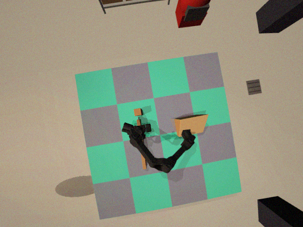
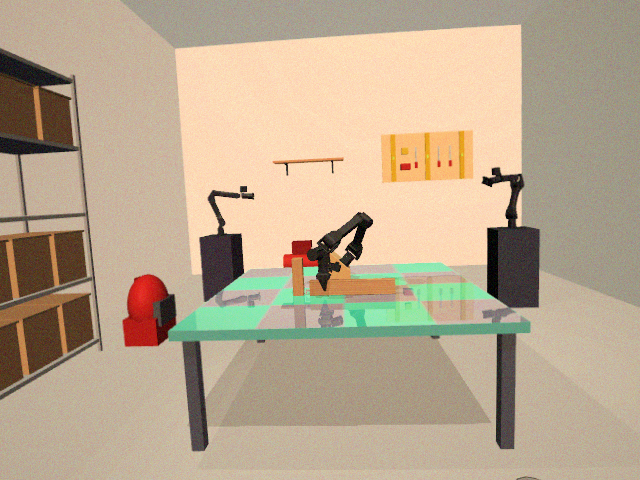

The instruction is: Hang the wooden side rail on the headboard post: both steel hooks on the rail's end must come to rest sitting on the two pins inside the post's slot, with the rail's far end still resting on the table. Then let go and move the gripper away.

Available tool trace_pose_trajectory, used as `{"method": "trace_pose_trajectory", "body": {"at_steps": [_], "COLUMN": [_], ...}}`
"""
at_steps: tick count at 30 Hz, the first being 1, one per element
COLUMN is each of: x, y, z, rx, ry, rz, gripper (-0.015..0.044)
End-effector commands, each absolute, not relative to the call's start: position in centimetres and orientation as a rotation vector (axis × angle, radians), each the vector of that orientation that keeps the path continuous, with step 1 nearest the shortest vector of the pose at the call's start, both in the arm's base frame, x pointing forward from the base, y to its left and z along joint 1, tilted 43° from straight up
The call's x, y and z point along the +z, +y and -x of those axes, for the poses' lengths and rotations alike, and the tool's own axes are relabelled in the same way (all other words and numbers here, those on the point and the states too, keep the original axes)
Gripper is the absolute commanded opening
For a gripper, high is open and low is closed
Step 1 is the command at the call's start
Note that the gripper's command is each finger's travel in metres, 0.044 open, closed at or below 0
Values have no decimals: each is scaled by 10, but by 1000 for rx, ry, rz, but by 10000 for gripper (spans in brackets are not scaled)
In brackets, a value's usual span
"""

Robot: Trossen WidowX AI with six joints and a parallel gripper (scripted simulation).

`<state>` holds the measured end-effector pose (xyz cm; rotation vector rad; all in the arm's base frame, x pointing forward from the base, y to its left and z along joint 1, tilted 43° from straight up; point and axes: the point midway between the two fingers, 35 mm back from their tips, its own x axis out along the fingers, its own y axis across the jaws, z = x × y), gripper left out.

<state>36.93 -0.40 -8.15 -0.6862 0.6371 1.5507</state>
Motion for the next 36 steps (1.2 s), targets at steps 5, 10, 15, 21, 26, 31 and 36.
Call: {"method": "trace_pose_trajectory", "body": {"at_steps": [5,10,15,21,26,31,36], "x": [-81,-81,-81,-81,-82,-82,-82], "y": [-4,-4,-5,-5,-5,-6,-6], "z": [-365,-362,-360,-358,-356,-353,-351], "rx": [1550,1550,1550,1550,1550,1551,1551], "ry": [637,637,637,637,637,637,637], "rz": [680,680,679,679,679,679,679], "gripper": [0,0,0,0,0,0,0]}}
